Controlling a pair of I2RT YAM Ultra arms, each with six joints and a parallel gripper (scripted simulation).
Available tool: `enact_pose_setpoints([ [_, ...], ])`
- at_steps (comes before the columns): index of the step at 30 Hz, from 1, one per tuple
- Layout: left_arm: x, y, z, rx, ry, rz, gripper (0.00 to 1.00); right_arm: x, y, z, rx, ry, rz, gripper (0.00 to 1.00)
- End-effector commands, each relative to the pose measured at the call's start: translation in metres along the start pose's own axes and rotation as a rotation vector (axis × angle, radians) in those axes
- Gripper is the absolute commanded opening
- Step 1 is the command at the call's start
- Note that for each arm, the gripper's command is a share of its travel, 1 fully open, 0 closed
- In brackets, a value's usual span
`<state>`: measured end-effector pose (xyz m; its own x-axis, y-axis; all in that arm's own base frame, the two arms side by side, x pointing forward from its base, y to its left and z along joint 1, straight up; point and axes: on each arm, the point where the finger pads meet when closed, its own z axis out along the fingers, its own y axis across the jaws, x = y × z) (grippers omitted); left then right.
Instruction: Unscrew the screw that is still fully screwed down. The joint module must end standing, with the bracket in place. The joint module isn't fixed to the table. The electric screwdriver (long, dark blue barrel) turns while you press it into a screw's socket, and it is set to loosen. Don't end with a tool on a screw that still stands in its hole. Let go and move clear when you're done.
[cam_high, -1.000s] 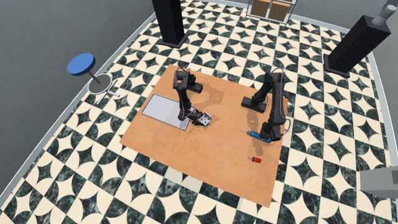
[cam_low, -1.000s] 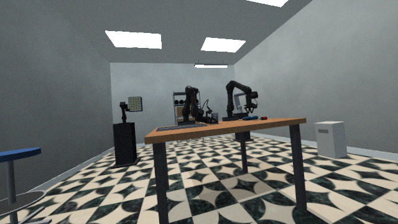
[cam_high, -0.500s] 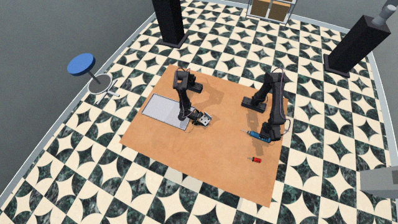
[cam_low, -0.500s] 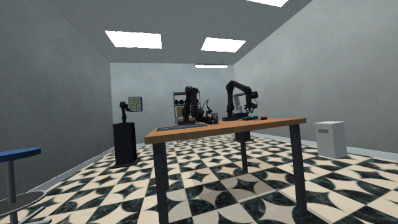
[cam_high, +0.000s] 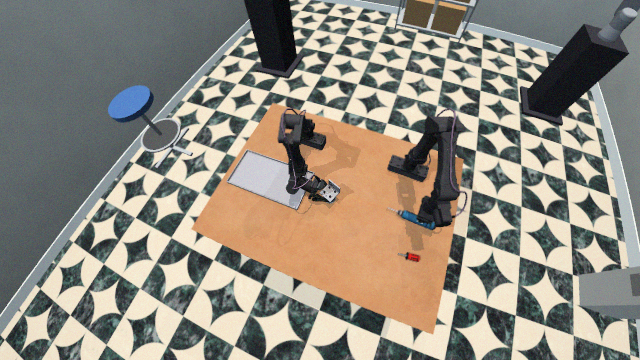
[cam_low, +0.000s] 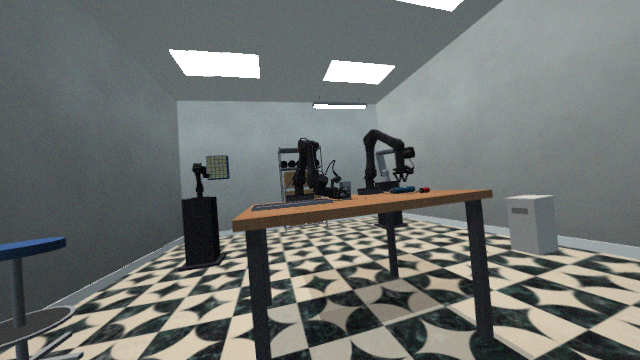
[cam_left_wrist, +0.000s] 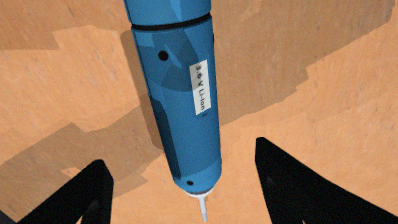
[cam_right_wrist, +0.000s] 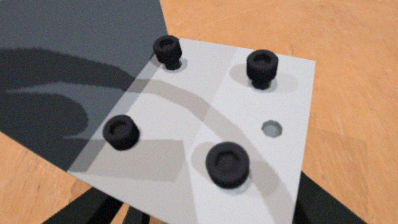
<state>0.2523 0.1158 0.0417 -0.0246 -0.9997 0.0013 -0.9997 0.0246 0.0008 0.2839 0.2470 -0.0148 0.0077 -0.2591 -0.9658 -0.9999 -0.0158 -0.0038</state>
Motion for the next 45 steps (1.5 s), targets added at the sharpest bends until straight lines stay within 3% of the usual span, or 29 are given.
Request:
enact_pose_setpoints([
  [1,-0.005,-0.014,-0.015,0.055,-0.044,0.023,0.65,-0.006,-0.003,0.0,-0.002,-0.01,-0.016,0.59],
  [26,-0.005,-0.014,-0.015,0.055,-0.044,0.023,0.65,-0.006,-0.003,0.0,-0.002,-0.01,-0.016,0.59],
  [29,0.001,0.0,0.01,-0.011,-0.012,0.023,0.65,-0.006,-0.003,0.0,-0.002,-0.01,-0.016,0.59],
  [38,0.001,0.001,0.025,-0.011,-0.012,0.023,0.65,-0.006,-0.003,0.0,-0.002,-0.01,-0.016,0.59],
  [43,-0.003,-0.009,0.013,0.031,-0.033,0.023,0.65,-0.006,-0.003,0.0,-0.002,-0.01,-0.016,0.59],
  [45,0.001,0.001,0.028,-0.012,-0.012,0.023,0.65,-0.006,-0.003,0.0,-0.002,-0.01,-0.016,0.59],
])
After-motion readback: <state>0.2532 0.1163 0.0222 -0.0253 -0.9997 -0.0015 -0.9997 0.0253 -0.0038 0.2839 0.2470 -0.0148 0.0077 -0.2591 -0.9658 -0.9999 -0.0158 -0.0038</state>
